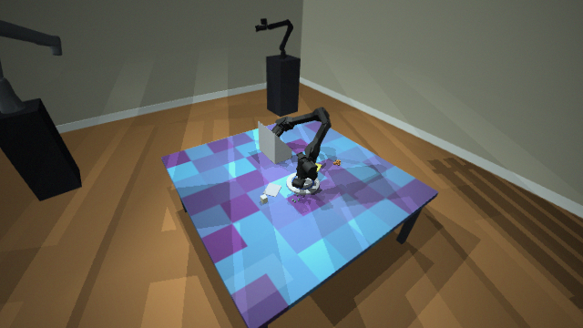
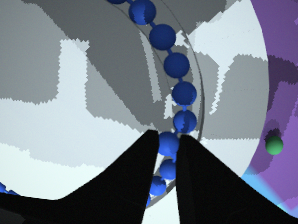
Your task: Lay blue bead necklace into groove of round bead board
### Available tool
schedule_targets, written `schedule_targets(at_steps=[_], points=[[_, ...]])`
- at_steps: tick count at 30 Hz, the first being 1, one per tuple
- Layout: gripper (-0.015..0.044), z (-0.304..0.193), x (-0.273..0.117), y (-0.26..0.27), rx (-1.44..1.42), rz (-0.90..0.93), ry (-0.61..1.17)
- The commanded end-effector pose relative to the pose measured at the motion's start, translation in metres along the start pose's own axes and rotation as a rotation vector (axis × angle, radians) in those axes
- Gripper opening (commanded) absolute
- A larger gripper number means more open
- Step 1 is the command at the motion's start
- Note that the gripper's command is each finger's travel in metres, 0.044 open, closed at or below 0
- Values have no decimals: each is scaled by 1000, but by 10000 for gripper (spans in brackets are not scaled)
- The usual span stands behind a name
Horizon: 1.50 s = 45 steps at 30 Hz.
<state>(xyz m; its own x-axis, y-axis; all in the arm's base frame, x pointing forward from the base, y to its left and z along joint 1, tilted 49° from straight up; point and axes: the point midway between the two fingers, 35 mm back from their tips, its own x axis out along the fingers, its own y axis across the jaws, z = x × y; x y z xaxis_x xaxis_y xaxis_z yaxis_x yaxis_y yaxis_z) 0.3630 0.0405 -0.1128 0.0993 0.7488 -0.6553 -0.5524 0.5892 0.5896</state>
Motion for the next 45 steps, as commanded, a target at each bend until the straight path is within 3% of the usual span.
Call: schedule_targets(at_steps=[1,36,45], points=[[0,0,-4,1,-3,4,-3],[0,5,5,-8,-3,4,-3],[236,4,3,-10,-5,-3,-4]])
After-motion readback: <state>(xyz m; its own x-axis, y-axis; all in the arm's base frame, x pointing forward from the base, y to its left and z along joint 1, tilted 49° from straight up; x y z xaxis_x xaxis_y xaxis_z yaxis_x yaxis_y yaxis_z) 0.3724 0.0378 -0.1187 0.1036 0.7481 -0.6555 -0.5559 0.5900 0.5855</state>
